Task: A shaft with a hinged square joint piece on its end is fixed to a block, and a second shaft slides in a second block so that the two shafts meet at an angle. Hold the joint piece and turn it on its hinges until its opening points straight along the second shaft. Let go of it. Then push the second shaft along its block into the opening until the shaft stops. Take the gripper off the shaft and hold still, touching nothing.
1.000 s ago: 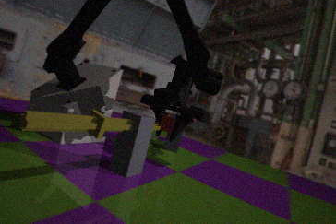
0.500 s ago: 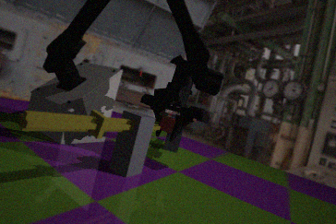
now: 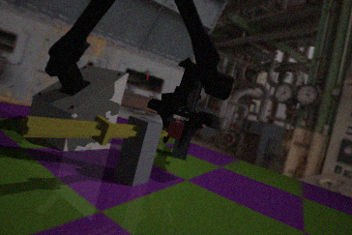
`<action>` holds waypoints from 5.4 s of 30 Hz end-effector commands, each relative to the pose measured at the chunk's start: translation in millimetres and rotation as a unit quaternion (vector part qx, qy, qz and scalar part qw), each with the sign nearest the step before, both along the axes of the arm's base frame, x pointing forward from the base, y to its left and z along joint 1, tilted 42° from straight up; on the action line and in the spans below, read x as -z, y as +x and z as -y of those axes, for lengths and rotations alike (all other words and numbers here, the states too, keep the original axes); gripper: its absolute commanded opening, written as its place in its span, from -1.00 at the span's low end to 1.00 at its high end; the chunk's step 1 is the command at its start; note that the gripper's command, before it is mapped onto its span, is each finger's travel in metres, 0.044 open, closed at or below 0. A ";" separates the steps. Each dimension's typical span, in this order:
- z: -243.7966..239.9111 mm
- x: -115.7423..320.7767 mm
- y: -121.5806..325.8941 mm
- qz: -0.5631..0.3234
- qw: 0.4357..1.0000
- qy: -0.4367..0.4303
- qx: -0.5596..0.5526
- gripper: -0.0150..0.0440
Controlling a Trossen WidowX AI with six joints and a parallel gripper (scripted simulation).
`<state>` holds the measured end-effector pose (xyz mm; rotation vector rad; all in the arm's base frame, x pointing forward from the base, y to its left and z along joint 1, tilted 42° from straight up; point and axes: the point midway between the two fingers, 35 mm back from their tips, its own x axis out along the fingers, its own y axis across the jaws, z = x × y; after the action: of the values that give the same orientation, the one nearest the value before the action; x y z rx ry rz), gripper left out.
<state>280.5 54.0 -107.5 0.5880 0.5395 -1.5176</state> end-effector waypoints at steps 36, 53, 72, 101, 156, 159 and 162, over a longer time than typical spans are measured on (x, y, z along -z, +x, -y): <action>4.1 4.5 -0.7 0.010 0.998 0.063 0.007 -0.49; 3.6 4.1 -0.5 0.009 0.998 0.058 0.005 -0.14; 3.6 4.1 -0.5 0.009 0.998 0.058 0.005 1.00; -28.5 -26.1 2.1 -0.063 0.996 0.008 -0.058 1.00; -86.1 -130.5 9.2 -0.458 0.755 0.058 -0.466 0.56; -68.4 -139.9 16.2 -0.428 0.786 0.065 -0.442 0.29; -50.0 -149.1 21.8 -0.398 0.815 0.071 -0.416 0.02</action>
<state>297.1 124.4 32.8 -0.3219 1.3986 -0.7376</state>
